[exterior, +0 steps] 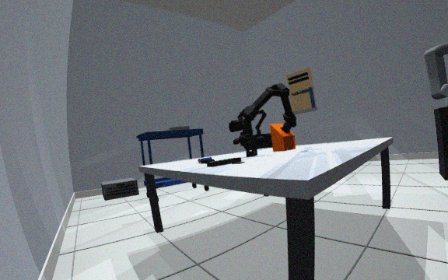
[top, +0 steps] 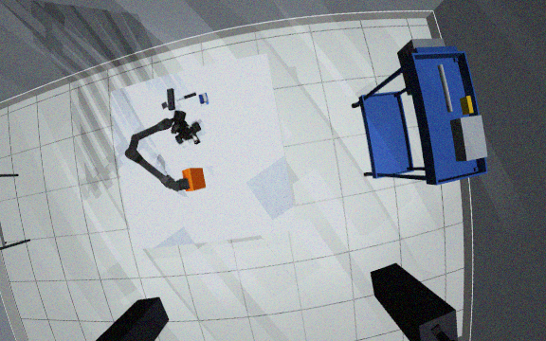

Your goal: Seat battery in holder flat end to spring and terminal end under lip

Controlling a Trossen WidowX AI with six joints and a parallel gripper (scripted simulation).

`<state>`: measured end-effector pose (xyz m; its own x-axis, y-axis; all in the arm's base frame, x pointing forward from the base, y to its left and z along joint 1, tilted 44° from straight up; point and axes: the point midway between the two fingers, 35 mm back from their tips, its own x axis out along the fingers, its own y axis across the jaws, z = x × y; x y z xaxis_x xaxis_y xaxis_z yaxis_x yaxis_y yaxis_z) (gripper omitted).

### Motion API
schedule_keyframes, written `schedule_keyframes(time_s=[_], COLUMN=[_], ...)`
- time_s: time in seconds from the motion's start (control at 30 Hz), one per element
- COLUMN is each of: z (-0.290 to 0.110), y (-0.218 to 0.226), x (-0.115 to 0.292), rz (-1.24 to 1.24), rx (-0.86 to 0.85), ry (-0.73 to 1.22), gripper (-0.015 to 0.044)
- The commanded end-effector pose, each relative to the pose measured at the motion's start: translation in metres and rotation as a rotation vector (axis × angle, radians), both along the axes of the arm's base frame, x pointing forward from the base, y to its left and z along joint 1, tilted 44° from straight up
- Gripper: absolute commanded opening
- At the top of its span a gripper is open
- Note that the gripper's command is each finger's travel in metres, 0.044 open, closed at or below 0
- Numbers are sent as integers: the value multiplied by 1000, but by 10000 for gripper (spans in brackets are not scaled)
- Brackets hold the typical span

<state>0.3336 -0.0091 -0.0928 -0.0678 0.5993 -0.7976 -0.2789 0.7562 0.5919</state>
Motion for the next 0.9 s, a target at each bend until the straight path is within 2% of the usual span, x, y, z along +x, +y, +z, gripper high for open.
schedule_keyframes(time_s=[0.0,0.87], z=[0,-1], y=[3,5], x=[3,-3], rz=[-7,-80], rx=[10,37], ry=[-29,-123], gripper=[84,84])
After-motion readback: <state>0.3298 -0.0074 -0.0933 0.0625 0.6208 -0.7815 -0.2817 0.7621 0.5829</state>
